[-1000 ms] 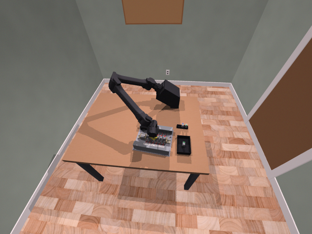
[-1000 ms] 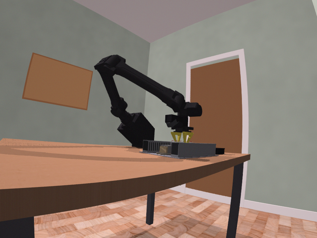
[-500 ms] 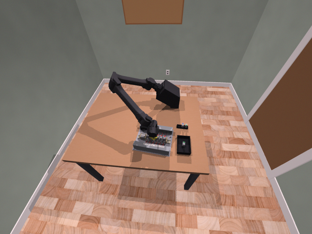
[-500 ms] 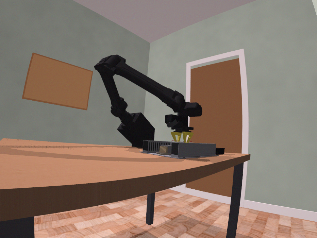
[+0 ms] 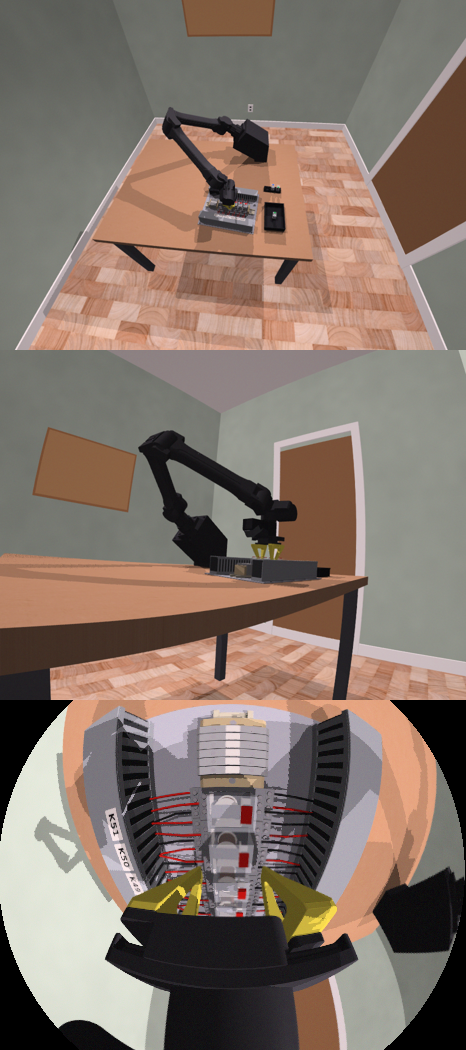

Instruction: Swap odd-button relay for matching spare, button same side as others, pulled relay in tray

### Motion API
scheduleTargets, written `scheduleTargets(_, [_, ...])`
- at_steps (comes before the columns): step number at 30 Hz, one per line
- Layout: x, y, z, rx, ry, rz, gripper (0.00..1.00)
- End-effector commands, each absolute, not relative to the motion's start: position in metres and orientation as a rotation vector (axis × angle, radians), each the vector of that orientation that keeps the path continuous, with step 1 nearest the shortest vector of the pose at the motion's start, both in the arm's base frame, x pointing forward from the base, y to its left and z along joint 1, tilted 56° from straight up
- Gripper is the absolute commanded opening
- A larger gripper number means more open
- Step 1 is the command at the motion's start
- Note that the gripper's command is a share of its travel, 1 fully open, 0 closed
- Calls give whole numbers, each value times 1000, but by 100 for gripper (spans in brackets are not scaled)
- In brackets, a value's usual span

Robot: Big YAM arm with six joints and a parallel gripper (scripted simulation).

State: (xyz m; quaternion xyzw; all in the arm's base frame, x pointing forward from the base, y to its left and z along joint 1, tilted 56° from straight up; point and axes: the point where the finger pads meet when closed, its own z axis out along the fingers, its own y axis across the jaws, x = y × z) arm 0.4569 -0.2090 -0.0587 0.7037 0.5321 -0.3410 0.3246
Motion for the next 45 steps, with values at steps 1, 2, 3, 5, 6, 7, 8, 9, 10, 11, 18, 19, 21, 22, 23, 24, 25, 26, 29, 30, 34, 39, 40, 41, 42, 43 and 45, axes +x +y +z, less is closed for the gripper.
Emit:
scheduleTargets(1, [460, -220, -58, 1866, 1363, -896, 59])
scheduleTargets(2, [460, -220, -58, 1866, 1363, -896, 59])
scheduleTargets(3, [460, -220, -58, 1866, 1363, -896, 59])
scheduleTargets(5, [460, -220, -58, 1866, 1363, -896, 59])
scheduleTargets(6, [460, -220, -58, 1866, 1363, -896, 59])
scheduleTargets(7, [460, -220, -58, 1866, 1363, -896, 59])
scheduleTargets(8, [460, -220, -58, 1866, 1363, -896, 59])
scheduleTargets(9, [460, -220, -58, 1866, 1363, -896, 59])
scheduleTargets(10, [460, -220, -58, 1866, 1363, -896, 59])
scheduleTargets(11, [460, -220, -57, 1866, 1363, -896, 59])
scheduleTargets(18, [461, -219, -54, 1868, 1359, -893, 59])
scheduleTargets(19, [462, -218, -53, 1868, 1357, -891, 59])
scheduleTargets(21, [464, -216, -48, 1868, 1353, -885, 59])
scheduleTargets(22, [466, -213, -46, 1866, 1354, -880, 59])
scheduleTargets(23, [468, -209, -44, 1861, 1357, -874, 59])
scheduleTargets(24, [469, -205, -42, 1858, 1359, -869, 59])
scheduleTargets(25, [471, -201, -40, 1855, 1361, -865, 59])
scheduleTargets(26, [472, -198, -38, 1852, 1363, -861, 59])
scheduleTargets(29, [476, -188, -32, 1847, 1367, -853, 59])
scheduleTargets(30, [476, -185, -30, 1846, 1368, -851, 59])
scheduleTargets(34, [478, -177, -25, 1843, 1371, -846, 59])
scheduleTargets(39, [479, -168, -22, 1841, 1375, -847, 59])
scheduleTargets(40, [478, -166, -21, 1840, 1377, -848, 59])
scheduleTargets(41, [477, -165, -21, 1840, 1379, -850, 59])
scheduleTargets(42, [477, -163, -20, 1839, 1381, -852, 59])
scheduleTargets(43, [476, -162, -20, 1839, 1382, -853, 59])
scheduleTargets(45, [477, -160, -18, 1839, 1382, -852, 59])
